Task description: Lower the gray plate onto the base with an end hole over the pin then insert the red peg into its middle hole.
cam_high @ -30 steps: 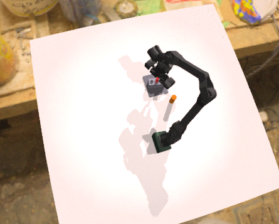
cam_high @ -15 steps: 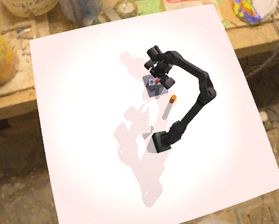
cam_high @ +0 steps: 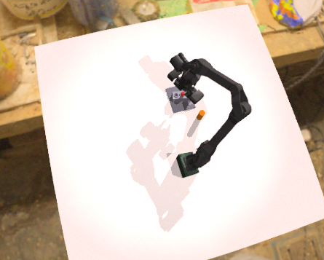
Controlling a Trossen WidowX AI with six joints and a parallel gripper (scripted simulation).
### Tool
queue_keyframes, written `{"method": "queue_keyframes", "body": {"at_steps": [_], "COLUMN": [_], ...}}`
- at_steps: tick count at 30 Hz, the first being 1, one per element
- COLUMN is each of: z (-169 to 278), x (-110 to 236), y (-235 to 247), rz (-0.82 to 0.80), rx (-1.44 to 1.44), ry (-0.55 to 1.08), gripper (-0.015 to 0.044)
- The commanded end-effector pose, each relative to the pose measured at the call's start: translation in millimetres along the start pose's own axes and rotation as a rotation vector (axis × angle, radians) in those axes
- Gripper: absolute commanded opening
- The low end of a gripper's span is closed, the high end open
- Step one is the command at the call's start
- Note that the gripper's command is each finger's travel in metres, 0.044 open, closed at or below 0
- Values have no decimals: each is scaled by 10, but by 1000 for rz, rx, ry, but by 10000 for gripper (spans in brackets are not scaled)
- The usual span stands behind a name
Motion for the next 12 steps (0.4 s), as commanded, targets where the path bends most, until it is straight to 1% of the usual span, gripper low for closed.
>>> {"method": "queue_keyframes", "body": {"at_steps": [1,12], "z": [-1,9], "x": [33,94], "y": [0,-25], "rz": [-4,-4], "rx": [-6,-6], "ry": [0,0], "gripper": [150,150]}}
Point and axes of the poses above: the point midway between the two fingers, 35 mm back from their tips, its own x axis back along the fingers, its own y axis across the jaws, z = x × y, the point moved 4 cm from there along x, back along the fingers, and after that the axes turned 9 degrees about -x, right-handed, at the moved point
